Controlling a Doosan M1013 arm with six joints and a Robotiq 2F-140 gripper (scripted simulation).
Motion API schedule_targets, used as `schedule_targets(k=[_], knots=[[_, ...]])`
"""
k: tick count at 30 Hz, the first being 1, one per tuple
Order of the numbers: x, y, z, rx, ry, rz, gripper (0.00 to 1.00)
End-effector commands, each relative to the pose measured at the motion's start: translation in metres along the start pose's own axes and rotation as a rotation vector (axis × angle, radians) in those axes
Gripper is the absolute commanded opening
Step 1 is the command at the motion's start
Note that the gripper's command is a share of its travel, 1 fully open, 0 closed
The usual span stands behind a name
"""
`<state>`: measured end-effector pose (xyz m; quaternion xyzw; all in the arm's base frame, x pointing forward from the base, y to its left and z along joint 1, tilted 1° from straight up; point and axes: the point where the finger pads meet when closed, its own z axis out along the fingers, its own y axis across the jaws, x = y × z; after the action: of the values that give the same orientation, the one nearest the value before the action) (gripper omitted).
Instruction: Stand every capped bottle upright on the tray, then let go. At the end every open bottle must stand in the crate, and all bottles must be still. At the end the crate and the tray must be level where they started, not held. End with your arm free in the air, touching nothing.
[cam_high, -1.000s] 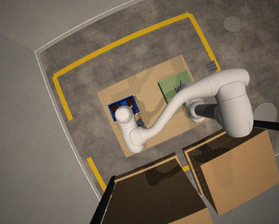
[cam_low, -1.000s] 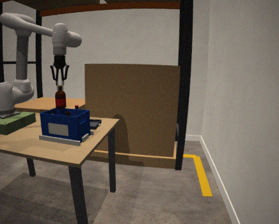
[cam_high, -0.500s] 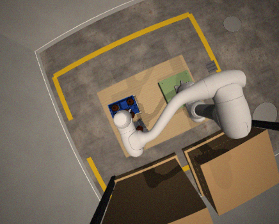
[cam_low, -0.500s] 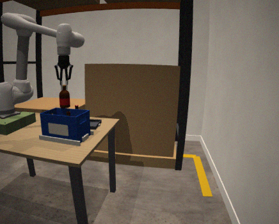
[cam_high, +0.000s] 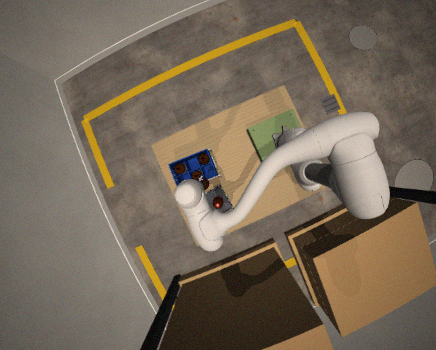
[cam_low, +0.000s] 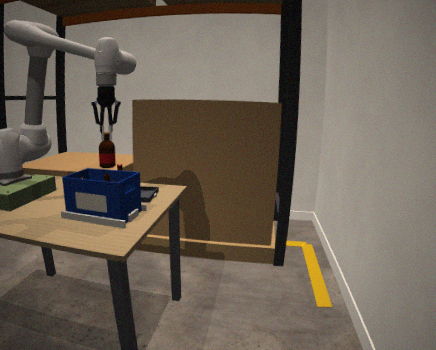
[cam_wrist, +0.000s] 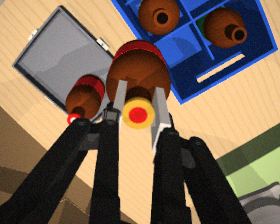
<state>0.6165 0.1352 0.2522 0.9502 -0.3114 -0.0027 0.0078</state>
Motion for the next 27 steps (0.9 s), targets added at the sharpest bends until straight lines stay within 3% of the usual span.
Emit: schedule_targets(k=[1, 9, 23, 27], knots=[[-0.001, -0.015, -0.003, 0.002, 0.001, 0.000, 0.00], [-0.001, -0.023, -0.002, 0.001, 0.001, 0.000, 0.00], [-0.003, -0.063, -0.005, 0.003, 0.002, 0.000, 0.00], [-0.003, -0.060, -0.002, 0.001, 0.001, 0.000, 0.00]])
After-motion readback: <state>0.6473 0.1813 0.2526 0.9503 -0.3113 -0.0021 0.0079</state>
